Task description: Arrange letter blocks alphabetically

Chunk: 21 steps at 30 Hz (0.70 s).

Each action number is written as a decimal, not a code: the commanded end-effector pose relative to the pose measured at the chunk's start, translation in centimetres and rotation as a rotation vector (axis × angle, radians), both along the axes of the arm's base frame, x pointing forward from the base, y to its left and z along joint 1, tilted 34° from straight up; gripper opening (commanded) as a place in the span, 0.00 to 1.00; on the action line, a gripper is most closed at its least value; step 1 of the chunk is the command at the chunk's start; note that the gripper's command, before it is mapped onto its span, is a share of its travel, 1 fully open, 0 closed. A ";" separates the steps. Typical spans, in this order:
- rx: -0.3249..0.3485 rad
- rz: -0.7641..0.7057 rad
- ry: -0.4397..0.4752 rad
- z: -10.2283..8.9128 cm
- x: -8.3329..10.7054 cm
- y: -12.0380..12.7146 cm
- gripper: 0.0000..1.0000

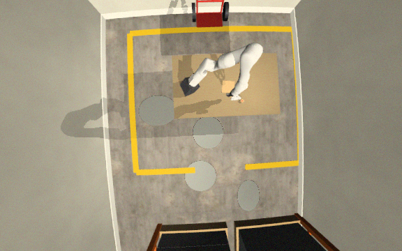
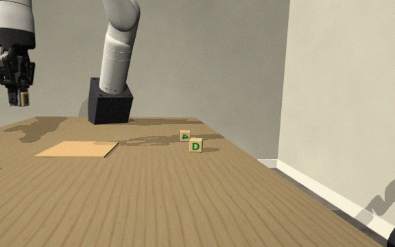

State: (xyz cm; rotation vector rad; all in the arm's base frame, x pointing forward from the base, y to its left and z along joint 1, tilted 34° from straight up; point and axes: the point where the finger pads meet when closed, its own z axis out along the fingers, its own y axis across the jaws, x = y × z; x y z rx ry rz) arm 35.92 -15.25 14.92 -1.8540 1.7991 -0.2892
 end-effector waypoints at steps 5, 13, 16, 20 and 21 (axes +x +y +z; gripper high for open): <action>0.003 0.001 -0.001 0.0 0.0 0.1 0.26; 0.003 0.001 0.000 -0.5 0.3 0.2 0.26; 0.003 0.001 0.000 -0.7 0.5 0.2 0.26; 0.003 0.001 -0.001 -1.8 1.1 0.5 0.26; 0.003 0.001 0.000 -2.1 1.3 0.6 0.26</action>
